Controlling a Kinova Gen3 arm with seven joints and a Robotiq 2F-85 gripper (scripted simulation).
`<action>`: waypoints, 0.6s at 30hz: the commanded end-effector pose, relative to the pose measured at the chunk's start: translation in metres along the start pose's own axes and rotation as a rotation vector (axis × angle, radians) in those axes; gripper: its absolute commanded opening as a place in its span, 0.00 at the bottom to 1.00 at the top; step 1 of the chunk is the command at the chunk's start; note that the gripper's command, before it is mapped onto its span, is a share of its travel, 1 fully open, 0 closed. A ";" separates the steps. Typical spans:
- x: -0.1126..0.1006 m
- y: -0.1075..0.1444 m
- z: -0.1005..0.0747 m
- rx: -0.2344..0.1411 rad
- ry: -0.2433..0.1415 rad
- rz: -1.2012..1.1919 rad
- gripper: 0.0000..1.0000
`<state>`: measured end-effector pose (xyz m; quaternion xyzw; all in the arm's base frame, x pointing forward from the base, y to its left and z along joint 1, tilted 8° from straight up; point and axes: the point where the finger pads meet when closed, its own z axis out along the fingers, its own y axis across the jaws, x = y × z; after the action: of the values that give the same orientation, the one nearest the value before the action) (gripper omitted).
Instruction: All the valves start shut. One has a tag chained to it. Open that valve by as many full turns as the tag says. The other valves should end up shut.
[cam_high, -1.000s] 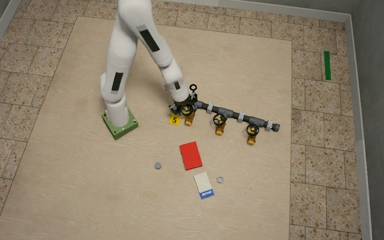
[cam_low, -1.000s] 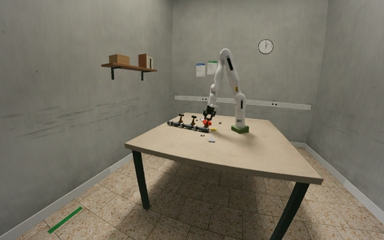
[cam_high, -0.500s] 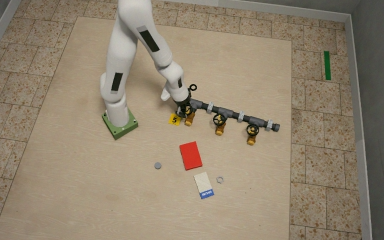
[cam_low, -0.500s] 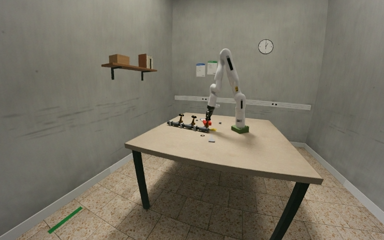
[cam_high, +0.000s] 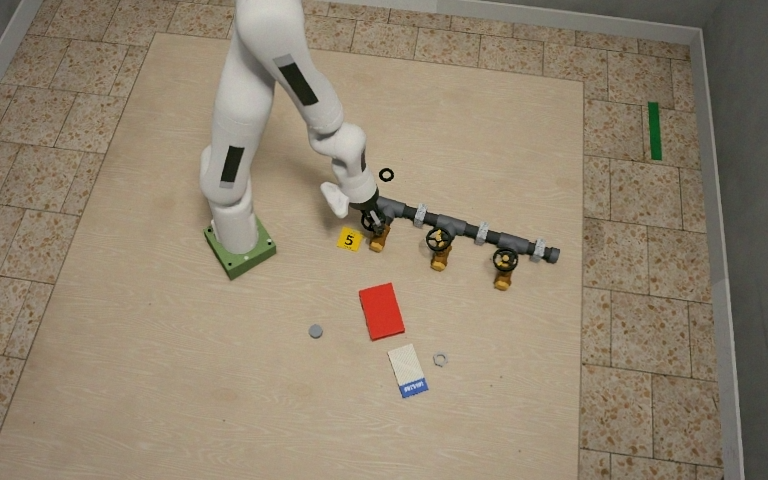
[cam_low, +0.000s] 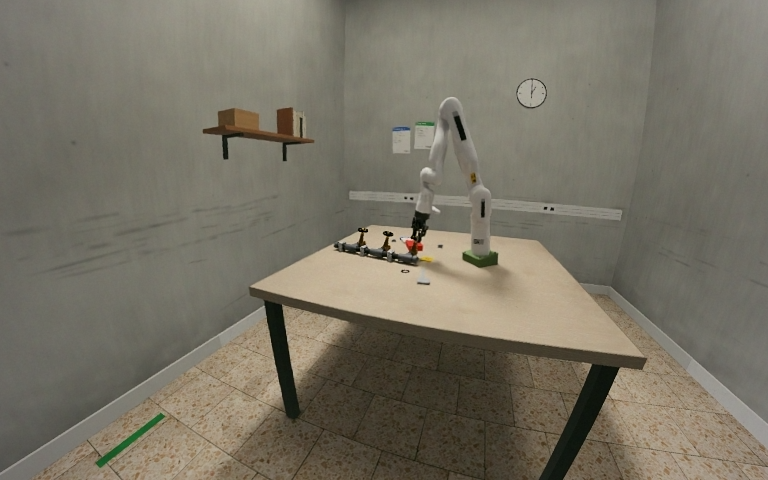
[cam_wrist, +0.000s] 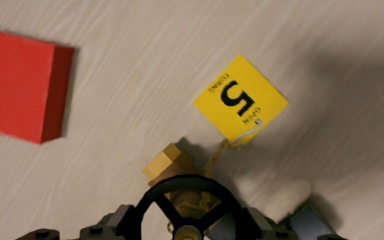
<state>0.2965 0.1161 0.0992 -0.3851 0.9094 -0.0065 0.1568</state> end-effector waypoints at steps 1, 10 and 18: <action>0.000 0.000 0.000 -0.019 0.007 -0.162 0.64; 0.000 0.000 0.000 -0.020 0.004 -0.441 0.64; 0.000 0.000 0.000 -0.020 0.002 -0.668 0.64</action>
<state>0.2966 0.1161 0.0991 -0.6438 0.7482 -0.0522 0.1517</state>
